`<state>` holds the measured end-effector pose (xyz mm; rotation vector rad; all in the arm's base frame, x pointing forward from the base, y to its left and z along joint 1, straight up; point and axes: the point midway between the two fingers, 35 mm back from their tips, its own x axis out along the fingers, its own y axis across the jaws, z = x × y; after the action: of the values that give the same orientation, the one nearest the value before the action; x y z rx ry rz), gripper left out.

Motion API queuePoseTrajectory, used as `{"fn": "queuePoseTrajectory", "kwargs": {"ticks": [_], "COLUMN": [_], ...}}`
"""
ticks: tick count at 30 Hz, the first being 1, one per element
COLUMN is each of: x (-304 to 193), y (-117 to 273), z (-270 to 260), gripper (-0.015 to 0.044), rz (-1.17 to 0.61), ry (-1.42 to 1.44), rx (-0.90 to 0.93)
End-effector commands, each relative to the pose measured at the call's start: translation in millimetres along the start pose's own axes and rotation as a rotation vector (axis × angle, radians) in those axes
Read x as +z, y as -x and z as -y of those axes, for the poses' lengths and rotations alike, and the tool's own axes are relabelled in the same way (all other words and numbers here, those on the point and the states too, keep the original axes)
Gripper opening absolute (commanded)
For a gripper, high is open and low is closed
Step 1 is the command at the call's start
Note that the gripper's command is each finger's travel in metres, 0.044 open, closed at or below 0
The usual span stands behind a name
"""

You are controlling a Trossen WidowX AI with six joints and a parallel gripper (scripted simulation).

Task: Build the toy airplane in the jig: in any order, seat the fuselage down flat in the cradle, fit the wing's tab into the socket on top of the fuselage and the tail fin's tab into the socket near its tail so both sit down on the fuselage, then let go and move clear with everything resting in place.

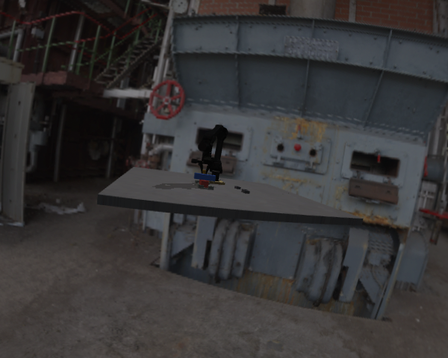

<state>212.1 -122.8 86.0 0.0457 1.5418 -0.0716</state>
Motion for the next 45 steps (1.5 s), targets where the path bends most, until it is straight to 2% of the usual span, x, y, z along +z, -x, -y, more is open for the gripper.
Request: {"fn": "queuePoseTrajectory", "kwargs": {"ticks": [1, 9, 17, 25, 45], "x": [0.1, 0.1, 0.5, 0.6, 1.9], "y": [0.3, 0.3, 2.3, 88.8, 90.9], "z": [0.1, 0.1, 0.2, 0.5, 1.5], "gripper": [0.0053, 0.0260, 0.0260, 0.0260, 0.0260], "rz": [0.001, 0.001, 0.001, -0.001, -0.001], "ry": [0.000, 0.000, 0.000, 0.004, 0.004], "rx": [0.000, 0.000, 0.000, 0.002, 0.002]}}
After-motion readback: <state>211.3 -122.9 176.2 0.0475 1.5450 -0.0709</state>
